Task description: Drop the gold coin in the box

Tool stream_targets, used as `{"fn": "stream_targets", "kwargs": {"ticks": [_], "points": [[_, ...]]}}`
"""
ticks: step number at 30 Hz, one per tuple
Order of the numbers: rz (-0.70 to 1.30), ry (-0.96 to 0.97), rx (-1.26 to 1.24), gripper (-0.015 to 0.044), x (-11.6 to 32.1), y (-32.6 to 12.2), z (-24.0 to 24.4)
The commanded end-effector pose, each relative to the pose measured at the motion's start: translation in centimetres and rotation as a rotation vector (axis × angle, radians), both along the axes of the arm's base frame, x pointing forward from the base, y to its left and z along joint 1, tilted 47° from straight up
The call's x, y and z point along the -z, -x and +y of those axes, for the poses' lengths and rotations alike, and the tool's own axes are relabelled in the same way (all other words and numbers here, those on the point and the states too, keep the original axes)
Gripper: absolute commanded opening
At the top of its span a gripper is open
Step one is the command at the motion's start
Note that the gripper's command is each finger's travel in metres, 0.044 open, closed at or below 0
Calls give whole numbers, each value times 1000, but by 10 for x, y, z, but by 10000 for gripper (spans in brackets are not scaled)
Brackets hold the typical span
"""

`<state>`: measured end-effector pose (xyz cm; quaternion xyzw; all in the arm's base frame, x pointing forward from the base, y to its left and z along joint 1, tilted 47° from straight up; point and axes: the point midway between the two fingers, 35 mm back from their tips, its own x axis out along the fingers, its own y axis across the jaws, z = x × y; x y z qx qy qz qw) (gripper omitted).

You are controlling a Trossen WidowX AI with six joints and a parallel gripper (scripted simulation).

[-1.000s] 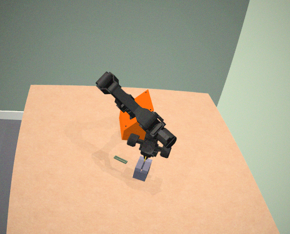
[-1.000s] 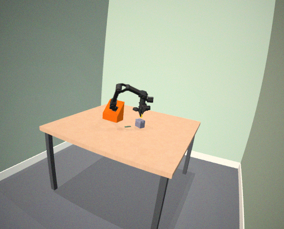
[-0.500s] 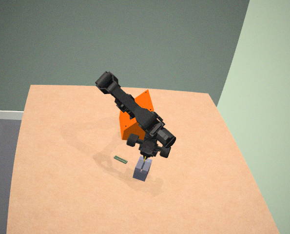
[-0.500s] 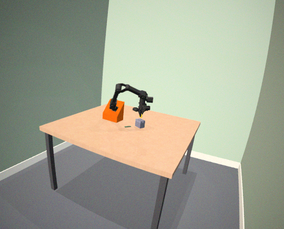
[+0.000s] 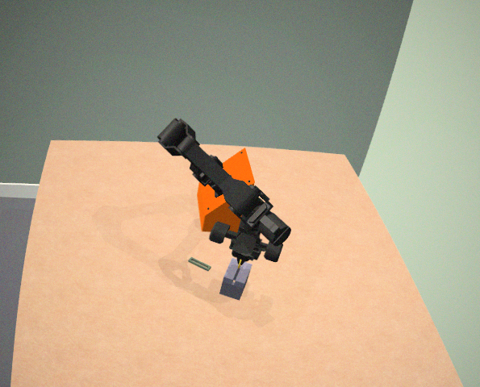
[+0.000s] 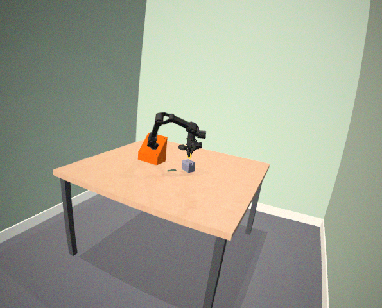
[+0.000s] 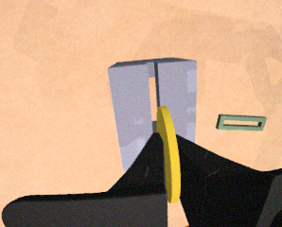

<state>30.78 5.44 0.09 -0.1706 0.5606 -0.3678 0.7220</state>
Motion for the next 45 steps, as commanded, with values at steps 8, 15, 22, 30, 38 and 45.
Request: {"fn": "stream_targets", "kwargs": {"ticks": [8,15,22,30,38,45], "points": [[7,4,-7,0,3,2,-5],[5,4,-5,0,5,0,-6],[4,3,-4,0,7,-1,-9],[6,4,-6,0,10,1,-11],[3,-1,-3,26,10,0,-11],[3,-1,-3,161,10,0,-11]]}}
